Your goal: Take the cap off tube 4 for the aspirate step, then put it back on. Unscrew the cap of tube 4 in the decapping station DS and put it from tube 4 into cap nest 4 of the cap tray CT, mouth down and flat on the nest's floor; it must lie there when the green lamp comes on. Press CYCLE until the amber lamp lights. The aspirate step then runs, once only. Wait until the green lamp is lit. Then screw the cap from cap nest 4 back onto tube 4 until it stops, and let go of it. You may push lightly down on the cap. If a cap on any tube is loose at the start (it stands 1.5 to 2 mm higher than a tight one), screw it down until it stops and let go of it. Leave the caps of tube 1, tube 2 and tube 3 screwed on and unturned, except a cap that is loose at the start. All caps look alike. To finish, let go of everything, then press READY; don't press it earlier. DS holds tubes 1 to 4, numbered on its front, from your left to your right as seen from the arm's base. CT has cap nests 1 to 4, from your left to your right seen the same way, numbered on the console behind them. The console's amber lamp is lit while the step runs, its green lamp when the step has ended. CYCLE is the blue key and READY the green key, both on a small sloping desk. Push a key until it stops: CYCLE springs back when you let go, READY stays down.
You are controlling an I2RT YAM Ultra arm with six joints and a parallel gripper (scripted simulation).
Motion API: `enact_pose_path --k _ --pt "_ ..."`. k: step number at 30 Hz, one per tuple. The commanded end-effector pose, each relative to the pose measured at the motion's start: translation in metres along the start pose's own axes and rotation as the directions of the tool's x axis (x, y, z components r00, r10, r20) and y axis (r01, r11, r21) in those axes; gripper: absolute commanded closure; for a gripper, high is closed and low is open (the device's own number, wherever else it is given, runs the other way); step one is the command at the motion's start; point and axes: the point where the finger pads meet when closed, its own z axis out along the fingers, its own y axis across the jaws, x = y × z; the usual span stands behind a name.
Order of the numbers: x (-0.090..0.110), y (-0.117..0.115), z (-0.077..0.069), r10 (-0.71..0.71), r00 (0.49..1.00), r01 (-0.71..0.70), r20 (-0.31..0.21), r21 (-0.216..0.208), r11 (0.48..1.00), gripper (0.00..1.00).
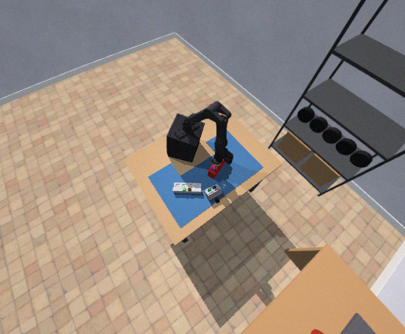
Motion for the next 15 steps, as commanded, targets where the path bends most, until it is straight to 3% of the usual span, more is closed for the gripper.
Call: enact_pose_path --k 1,15 --pt "-0.0065 -0.0013 -0.0011 -0.001 1.000 0.001 0.018 0.004 1.000 0.51" --pt "-0.0069 -0.0015 0.0038 -0.001 1.000 0.001 0.018 0.004 1.000 0.51"
